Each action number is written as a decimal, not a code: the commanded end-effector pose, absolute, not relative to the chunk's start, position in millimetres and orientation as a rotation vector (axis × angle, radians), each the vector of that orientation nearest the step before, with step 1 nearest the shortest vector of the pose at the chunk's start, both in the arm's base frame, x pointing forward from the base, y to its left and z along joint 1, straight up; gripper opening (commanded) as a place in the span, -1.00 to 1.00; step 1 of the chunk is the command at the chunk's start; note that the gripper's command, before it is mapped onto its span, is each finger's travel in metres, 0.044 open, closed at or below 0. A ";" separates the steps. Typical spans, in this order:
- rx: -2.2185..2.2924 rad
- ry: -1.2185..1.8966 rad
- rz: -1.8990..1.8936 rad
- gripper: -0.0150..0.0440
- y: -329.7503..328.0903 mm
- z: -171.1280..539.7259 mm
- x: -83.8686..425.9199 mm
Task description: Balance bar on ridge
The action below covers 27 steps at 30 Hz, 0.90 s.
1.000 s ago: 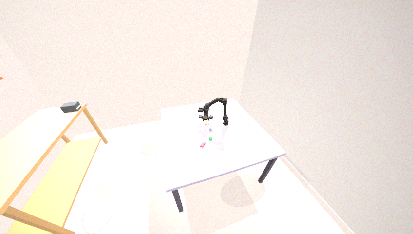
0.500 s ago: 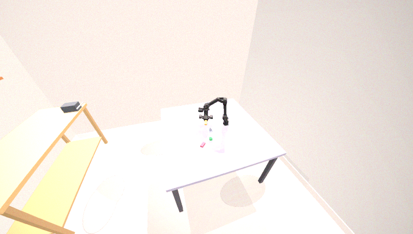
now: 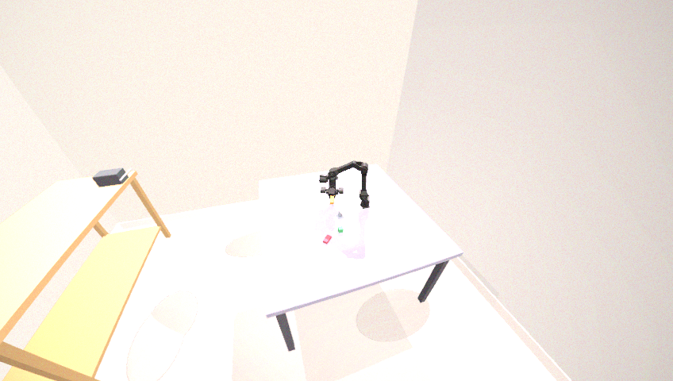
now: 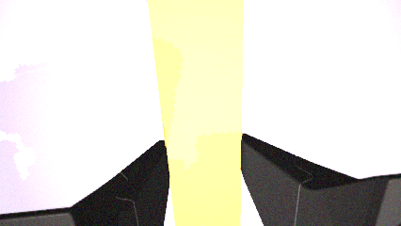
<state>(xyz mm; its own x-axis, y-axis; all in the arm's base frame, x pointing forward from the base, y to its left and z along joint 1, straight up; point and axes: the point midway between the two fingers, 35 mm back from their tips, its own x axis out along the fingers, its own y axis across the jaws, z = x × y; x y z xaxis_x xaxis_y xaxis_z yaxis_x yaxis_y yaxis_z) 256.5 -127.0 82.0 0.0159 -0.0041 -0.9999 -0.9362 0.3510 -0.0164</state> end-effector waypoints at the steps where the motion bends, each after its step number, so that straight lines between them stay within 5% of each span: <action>1: -0.959 1.342 0.923 -0.49 -127.8 94.1 257.5; 27: -0.893 1.371 0.858 -0.49 -108.8 144.4 259.2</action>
<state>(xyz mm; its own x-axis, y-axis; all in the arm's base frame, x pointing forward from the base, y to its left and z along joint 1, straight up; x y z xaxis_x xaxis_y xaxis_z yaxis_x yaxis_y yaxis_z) 255.8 -117.4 142.3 0.0220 -0.0072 -0.9997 -0.9190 0.3936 -0.0231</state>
